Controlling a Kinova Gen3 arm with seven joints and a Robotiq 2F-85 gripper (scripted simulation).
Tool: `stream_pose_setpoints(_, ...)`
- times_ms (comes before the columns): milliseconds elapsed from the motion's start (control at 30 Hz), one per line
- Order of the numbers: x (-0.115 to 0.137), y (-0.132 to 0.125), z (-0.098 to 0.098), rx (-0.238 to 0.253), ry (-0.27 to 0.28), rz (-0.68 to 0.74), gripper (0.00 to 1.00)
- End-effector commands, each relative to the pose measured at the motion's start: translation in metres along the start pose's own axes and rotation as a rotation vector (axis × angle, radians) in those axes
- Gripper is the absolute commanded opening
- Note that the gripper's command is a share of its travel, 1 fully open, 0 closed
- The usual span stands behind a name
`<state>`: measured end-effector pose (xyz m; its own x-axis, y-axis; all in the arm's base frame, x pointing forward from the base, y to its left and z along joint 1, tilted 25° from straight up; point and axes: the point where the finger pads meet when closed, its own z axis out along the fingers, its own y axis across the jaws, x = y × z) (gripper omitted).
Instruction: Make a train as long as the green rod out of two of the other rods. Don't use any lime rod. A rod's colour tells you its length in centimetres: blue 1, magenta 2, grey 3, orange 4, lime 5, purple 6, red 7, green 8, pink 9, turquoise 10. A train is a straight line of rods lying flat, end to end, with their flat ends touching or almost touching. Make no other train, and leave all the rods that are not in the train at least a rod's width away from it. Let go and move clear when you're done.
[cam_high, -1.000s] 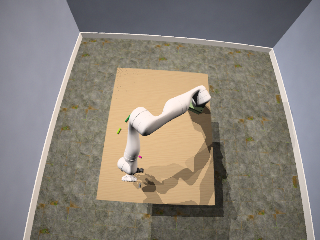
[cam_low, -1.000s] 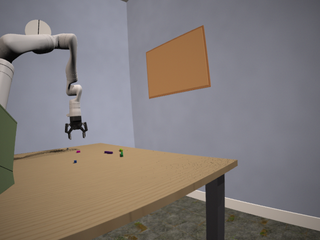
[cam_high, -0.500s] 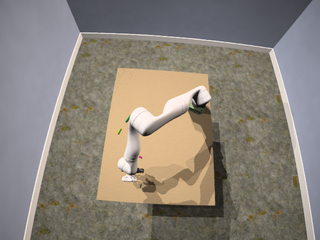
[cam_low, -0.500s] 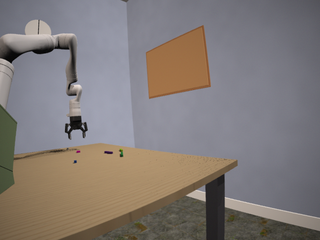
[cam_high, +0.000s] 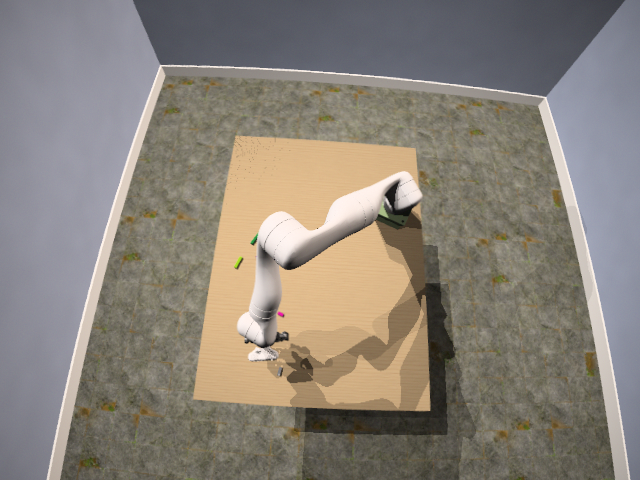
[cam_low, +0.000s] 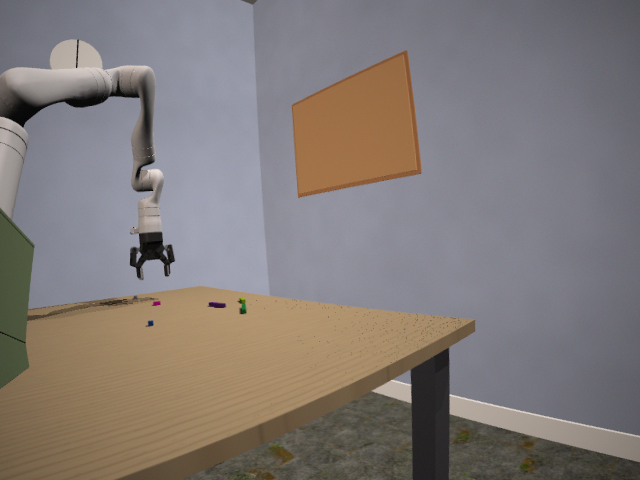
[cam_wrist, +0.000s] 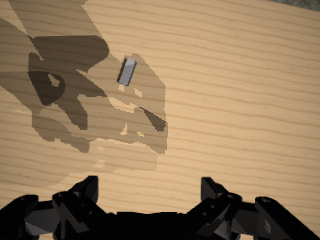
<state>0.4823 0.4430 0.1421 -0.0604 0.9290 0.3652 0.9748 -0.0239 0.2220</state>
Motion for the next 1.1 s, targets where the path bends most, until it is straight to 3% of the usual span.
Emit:
stream_pose_setpoints(0, -0.012, 0.0, -0.001, -0.001, -0.005, -0.052, 1.0)
stream_pose_setpoints(200, -0.036, -0.008, -0.001, -0.001, -0.011, -0.292, 1.0)
stream_pose_setpoints(267, -0.036, -0.008, -0.001, -0.001, -0.011, -0.292, 1.0)
stream_pose_setpoints(733, -0.086, -0.036, -0.007, 0.001, -0.003, -0.902, 1.0)
stream_pose_setpoints(1067, -0.096, -0.044, -0.01, -0.001, 0.005, -1.053, 1.0)
